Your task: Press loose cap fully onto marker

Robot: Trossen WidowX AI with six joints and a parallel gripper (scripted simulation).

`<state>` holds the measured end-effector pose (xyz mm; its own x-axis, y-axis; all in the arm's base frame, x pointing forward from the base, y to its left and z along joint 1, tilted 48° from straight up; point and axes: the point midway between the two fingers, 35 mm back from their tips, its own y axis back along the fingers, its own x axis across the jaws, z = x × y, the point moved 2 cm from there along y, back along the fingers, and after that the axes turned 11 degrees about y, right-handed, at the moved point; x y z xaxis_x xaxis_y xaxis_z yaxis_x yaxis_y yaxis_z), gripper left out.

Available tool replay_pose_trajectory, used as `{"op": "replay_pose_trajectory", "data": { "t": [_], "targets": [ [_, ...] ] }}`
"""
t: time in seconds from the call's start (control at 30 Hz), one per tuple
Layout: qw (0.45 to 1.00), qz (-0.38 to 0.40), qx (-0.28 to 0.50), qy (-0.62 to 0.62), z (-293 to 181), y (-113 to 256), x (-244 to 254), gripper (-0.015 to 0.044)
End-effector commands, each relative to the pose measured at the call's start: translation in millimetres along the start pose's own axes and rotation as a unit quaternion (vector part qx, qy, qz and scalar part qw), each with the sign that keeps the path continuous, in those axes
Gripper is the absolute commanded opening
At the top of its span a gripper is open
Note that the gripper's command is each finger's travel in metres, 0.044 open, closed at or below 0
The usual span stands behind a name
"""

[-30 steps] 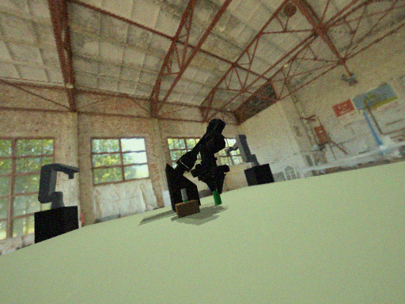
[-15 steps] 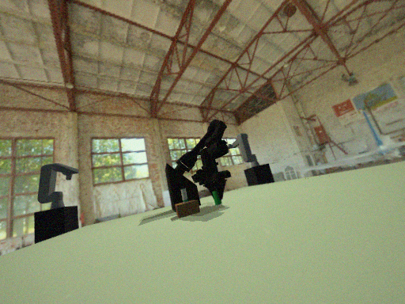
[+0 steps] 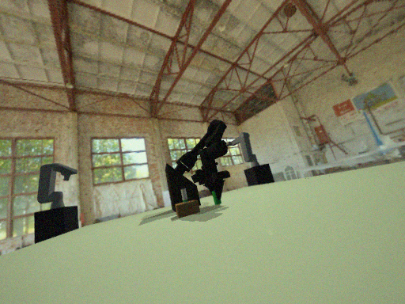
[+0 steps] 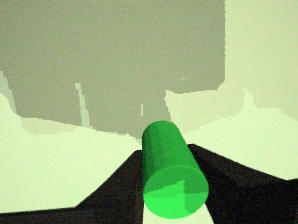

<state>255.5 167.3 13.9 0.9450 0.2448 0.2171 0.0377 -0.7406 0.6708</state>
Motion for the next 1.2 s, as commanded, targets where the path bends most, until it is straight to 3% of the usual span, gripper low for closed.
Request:
{"op": "replay_pose_trajectory", "data": {
  "t": [0.0, 0.8, 1.17],
  "targets": [
    [1.000, 0.002, -0.003, 0.002, 1, 7, 2, 0.0000],
    [1.000, 0.003, -0.003, 0.003, 0, 59, 1, 0.0000],
    [1.000, 0.002, -0.014, 0.002, 35, 73, 8, 0.0000]
  ]
}}
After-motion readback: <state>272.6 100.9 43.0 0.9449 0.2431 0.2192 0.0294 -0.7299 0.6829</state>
